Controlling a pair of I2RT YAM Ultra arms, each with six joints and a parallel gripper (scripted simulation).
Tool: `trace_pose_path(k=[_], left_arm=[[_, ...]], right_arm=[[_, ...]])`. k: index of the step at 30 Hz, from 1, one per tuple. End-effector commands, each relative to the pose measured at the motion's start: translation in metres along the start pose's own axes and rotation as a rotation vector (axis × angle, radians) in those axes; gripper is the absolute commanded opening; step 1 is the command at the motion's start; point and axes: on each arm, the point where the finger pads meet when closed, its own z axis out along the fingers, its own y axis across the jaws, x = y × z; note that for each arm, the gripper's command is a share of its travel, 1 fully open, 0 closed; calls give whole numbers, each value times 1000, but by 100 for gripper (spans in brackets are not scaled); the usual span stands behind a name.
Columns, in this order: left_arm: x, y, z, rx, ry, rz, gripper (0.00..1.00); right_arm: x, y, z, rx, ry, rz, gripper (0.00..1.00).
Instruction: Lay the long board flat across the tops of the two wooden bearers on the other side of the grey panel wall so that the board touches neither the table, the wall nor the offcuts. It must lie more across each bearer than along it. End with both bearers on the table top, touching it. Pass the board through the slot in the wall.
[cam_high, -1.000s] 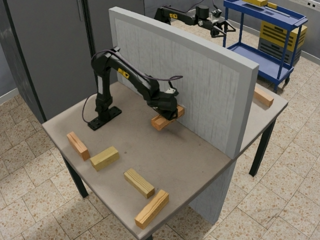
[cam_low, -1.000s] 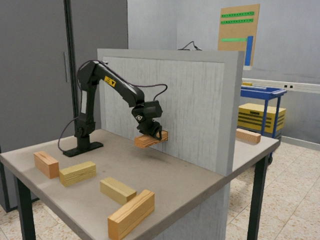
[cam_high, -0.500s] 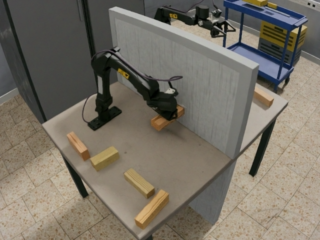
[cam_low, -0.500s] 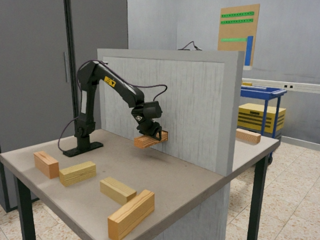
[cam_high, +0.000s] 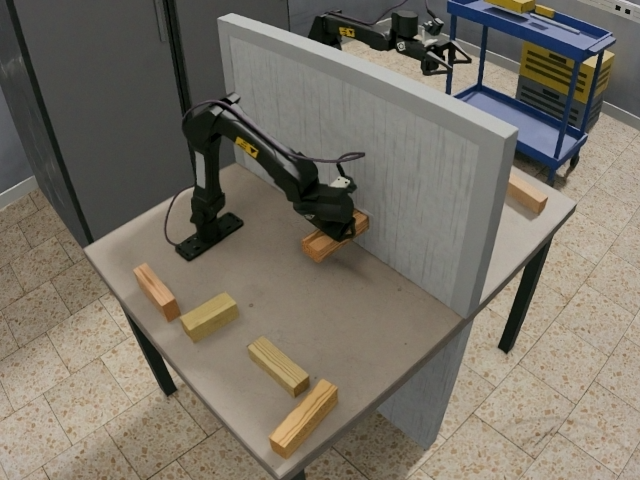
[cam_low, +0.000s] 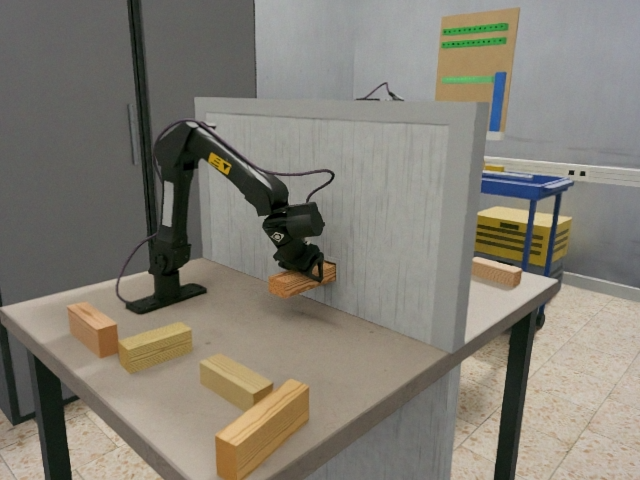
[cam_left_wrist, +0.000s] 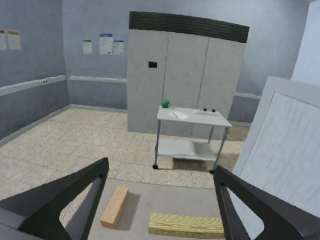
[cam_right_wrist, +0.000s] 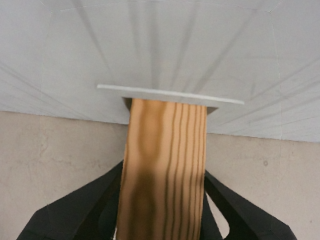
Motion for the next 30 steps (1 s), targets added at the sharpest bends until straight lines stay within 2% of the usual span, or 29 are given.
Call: trace_pose_path(k=[1,10,14,17,18,30], left_arm=[[-16,0,-7,-4,-51,-3,100],[-16,0,-7,-4,-51,-3,100],[-16,0,-7,-4,-51,-3,100],[-16,0,-7,-4,-51,-3,100],[-16,0,-7,-4,-51,-3,100],[-16,0,-7,-4,-51,-3,100]], right_arm=[[-28,-1,-10,27,-101,-45,0],[-35,-12,-19,55,-114,-58,0],[-26,-13,-10,29,-103,-30,0],[-34,-10,-11,29,-108,-53,0],[-34,-10,-11,31,-109,-53,72],[-34,-10,-11,31,-109,-53,72]])
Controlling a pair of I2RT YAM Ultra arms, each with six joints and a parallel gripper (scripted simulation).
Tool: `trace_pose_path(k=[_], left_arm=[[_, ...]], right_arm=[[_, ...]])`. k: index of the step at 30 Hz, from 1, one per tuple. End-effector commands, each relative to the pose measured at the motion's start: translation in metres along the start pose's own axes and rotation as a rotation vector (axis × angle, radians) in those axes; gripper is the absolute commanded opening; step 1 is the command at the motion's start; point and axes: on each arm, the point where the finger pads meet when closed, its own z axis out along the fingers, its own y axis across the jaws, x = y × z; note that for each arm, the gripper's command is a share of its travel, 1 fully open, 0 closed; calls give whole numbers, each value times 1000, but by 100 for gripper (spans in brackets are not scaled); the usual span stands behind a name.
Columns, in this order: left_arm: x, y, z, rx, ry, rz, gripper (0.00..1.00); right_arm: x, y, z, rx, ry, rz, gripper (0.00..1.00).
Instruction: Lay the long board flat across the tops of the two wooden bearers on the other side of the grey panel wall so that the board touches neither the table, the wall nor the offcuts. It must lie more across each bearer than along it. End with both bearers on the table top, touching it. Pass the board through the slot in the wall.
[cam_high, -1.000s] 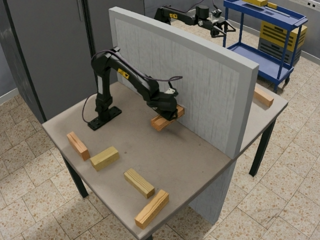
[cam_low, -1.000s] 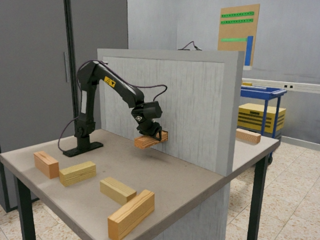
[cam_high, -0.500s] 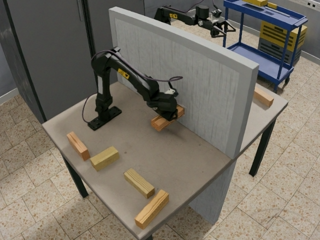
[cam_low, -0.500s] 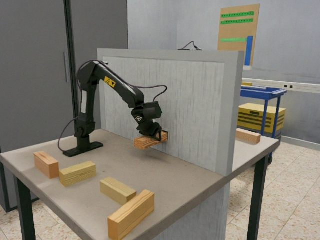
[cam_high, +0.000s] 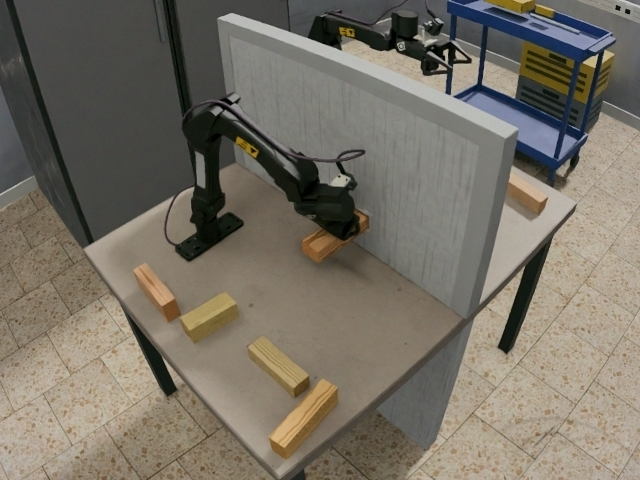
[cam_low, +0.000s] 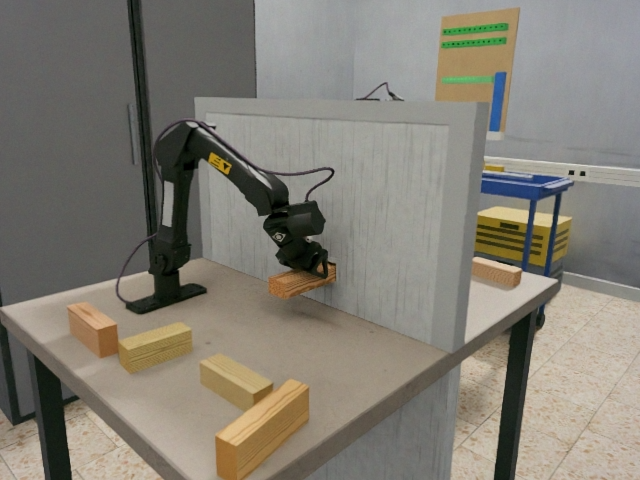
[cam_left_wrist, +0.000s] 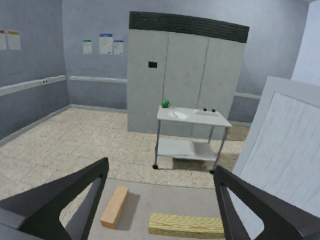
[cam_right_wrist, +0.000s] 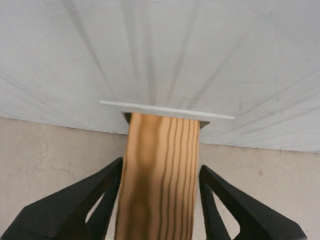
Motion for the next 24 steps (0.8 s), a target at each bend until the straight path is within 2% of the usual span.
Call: trace_pose_path(k=[1,19,20,24], left_arm=[[-16,0,-7,-4,-51,-3,100],[-16,0,-7,-4,-51,-3,100],[-16,0,-7,-4,-51,-3,100],[-16,0,-7,-4,-51,-3,100]], right_arm=[[-23,-8,-9,31,-47,-39,72],[-22,-8,-9,29,-46,-37,72],[-20,-6,-21,35,-43,-42,72],[-18,-7,-23,39,-43,-39,72]])
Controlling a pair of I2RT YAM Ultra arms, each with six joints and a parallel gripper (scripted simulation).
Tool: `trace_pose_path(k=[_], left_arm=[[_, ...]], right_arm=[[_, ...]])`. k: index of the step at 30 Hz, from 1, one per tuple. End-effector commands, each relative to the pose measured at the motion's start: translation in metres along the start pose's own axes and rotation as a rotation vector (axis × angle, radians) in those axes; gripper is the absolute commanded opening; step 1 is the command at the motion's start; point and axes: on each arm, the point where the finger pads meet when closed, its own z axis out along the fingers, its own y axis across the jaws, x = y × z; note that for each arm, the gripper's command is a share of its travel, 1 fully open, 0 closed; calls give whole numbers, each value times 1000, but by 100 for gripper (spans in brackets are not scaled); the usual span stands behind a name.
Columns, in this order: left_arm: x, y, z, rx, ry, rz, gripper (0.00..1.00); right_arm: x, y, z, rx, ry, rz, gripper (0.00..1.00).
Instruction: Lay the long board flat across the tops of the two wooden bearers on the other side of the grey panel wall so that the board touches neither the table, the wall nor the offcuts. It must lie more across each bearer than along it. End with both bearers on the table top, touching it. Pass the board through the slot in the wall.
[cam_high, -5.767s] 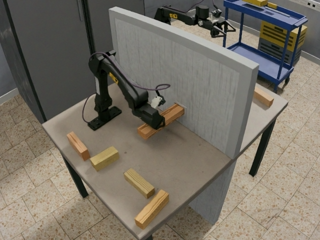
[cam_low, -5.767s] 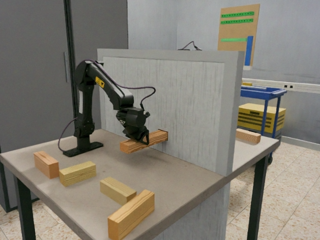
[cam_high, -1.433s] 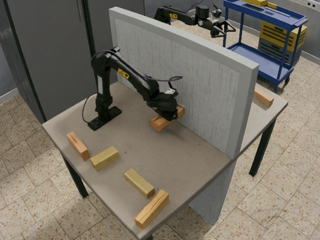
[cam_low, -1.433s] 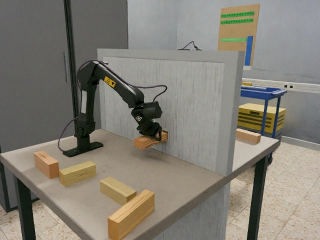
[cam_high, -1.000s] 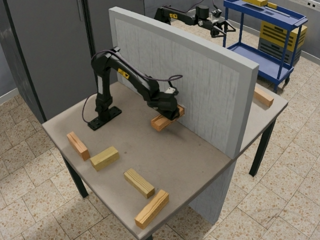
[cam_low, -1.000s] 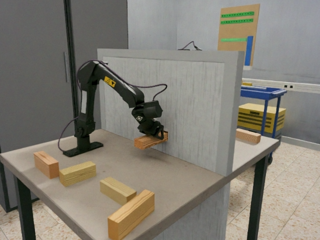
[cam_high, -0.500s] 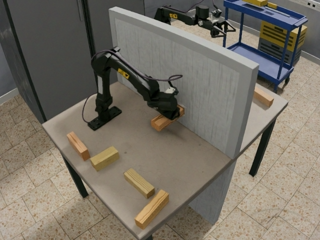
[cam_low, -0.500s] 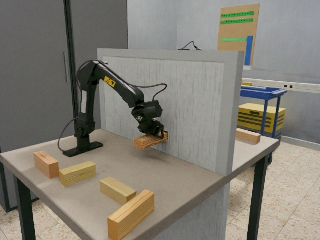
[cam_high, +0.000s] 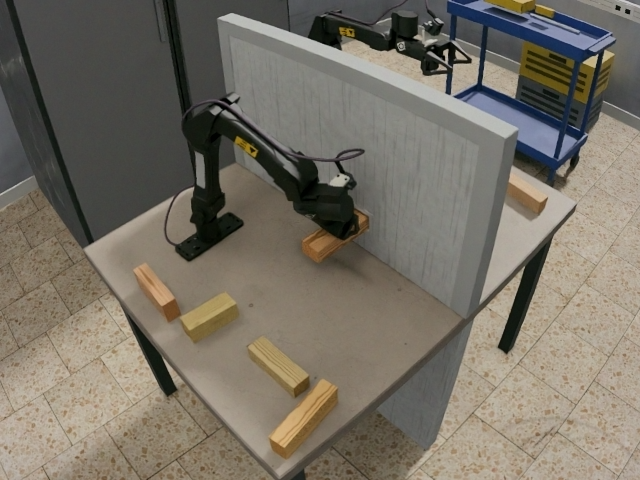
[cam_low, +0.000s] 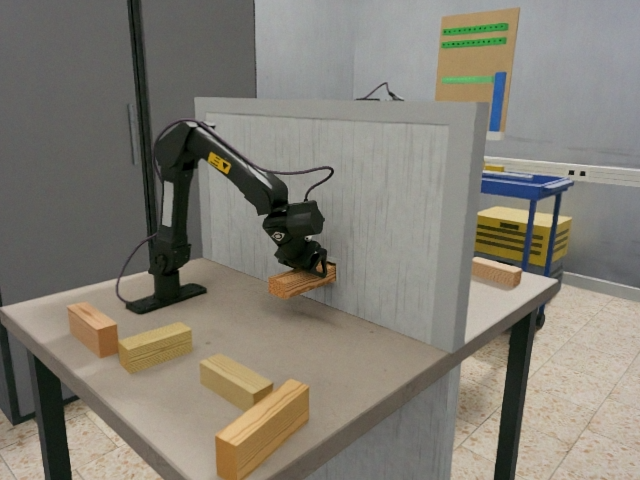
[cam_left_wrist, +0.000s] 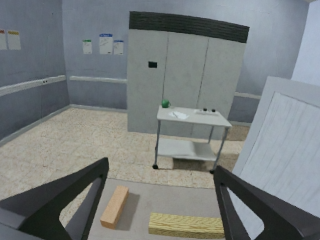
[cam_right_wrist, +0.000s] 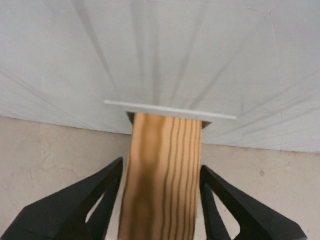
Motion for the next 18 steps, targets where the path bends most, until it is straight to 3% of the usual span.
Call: trace_pose_path(k=[1,7,12,18], left_arm=[[-16,0,-7,-4,-51,-3,100],[-16,0,-7,-4,-51,-3,100],[-16,0,-7,-4,-51,-3,100],[-16,0,-7,-4,-51,-3,100]], right_arm=[[-18,-9,-21,47,-42,-40,72],[-21,-8,-23,45,-43,-48,72],[-15,0,-49,7,-33,-30,72],[-18,-10,-66,48,-39,-40,72]])
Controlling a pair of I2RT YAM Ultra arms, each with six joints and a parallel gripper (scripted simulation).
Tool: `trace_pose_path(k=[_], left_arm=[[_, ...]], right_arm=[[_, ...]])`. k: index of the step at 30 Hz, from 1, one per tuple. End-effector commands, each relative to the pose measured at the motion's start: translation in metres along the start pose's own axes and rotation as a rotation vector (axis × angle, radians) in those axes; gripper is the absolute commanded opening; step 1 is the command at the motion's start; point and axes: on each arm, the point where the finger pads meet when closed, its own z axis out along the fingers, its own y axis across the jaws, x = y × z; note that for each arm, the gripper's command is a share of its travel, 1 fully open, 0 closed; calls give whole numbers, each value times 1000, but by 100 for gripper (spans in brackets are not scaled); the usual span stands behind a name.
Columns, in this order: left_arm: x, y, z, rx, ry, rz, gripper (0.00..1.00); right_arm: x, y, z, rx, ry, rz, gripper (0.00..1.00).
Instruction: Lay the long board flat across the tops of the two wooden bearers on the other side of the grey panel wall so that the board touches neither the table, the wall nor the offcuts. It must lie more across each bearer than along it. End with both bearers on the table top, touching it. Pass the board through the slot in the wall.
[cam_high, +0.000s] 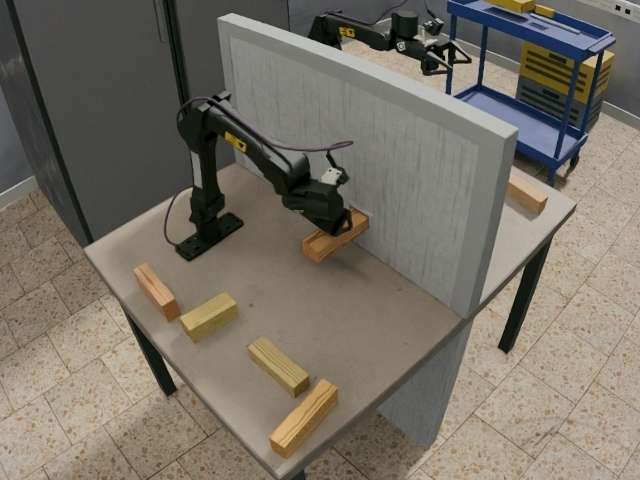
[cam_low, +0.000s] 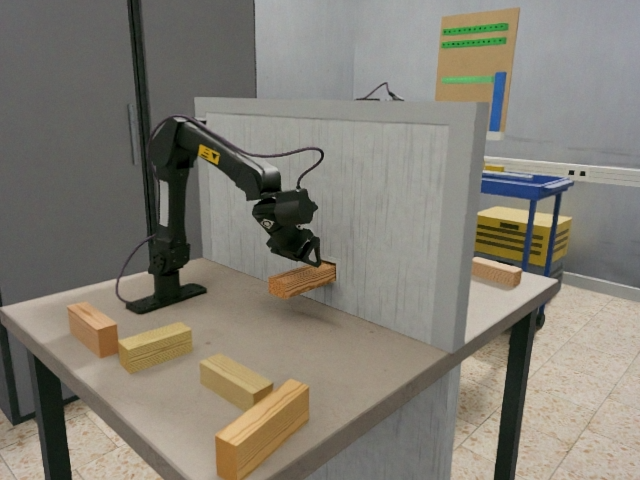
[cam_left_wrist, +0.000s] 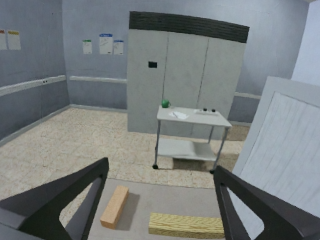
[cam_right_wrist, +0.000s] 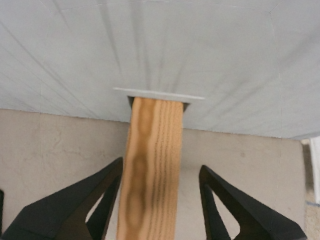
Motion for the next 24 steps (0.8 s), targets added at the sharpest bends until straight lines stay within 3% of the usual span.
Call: trace_pose_path(k=[1,4,11,13,24], left_arm=[[-16,0,-7,-4,-51,-3,100],[-16,0,-7,-4,-51,-3,100],[-16,0,-7,-4,-51,-3,100],[-16,0,-7,-4,-51,-3,100],[-16,0,-7,-4,-51,-3,100]], right_arm=[[-17,-1,-18,18,-34,-43,72],[-16,9,-32,-9,-30,-41,72],[-23,4,-26,17,-37,-67,72],[-9,14,-18,-13,-27,-28,72],[-18,5,-24,11,-34,-45,72]])
